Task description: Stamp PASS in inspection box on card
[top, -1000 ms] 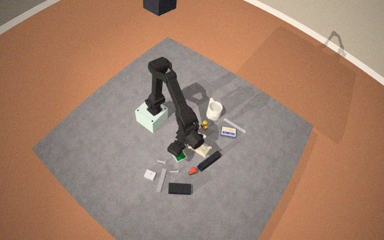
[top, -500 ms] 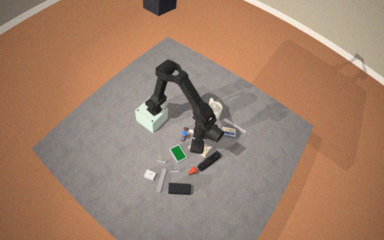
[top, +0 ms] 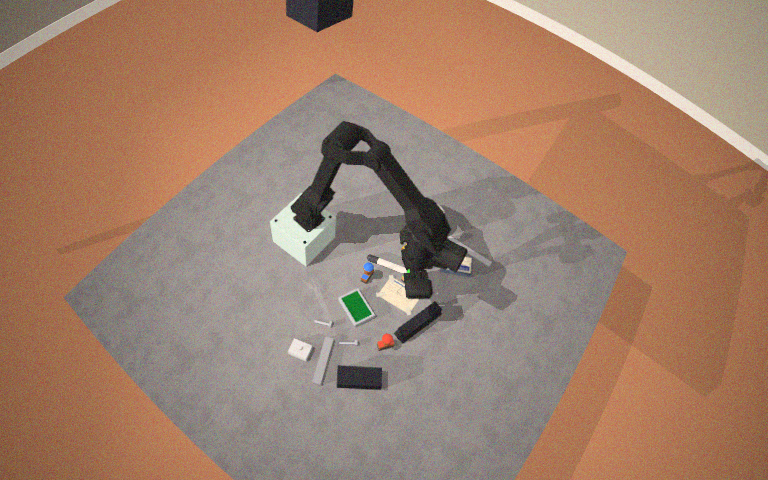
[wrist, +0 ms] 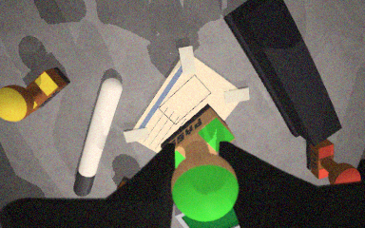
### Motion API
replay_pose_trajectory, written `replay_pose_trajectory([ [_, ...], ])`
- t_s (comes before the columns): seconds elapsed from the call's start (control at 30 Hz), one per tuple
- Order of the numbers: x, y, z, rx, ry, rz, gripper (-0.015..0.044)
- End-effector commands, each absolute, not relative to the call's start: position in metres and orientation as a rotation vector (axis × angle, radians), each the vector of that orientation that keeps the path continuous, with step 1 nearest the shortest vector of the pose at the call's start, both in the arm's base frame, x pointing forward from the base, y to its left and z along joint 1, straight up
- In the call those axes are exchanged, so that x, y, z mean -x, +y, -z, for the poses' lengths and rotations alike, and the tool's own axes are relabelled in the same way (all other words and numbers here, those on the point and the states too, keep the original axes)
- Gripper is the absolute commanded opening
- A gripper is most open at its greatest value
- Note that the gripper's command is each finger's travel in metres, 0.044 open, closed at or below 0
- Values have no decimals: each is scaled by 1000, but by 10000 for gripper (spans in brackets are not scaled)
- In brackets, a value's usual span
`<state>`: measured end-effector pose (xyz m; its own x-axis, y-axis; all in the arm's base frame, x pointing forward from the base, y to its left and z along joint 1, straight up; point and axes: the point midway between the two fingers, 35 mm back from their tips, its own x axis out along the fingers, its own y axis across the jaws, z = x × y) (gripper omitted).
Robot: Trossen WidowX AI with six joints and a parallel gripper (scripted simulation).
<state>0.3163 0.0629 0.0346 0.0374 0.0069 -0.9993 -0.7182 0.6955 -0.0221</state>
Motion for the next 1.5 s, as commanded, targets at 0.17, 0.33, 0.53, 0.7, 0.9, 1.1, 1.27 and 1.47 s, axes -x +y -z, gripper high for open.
replay_pose_trajectory([
  [0.17, -318, 65, -27, 635, 1443, -626, 0],
  [0.33, -318, 65, -24, 635, 1443, -626, 0],
  [0.53, -318, 65, -20, 634, 1443, -627, 0],
  [0.7, -319, 65, -16, 634, 1443, -627, 0],
  [0.9, -319, 65, -12, 634, 1443, -627, 0],
  [1.1, -319, 65, -8, 634, 1443, -627, 0],
  [1.27, -319, 65, -5, 634, 1443, -628, 0],
  [1.47, -319, 65, -1, 633, 1443, -628, 0],
])
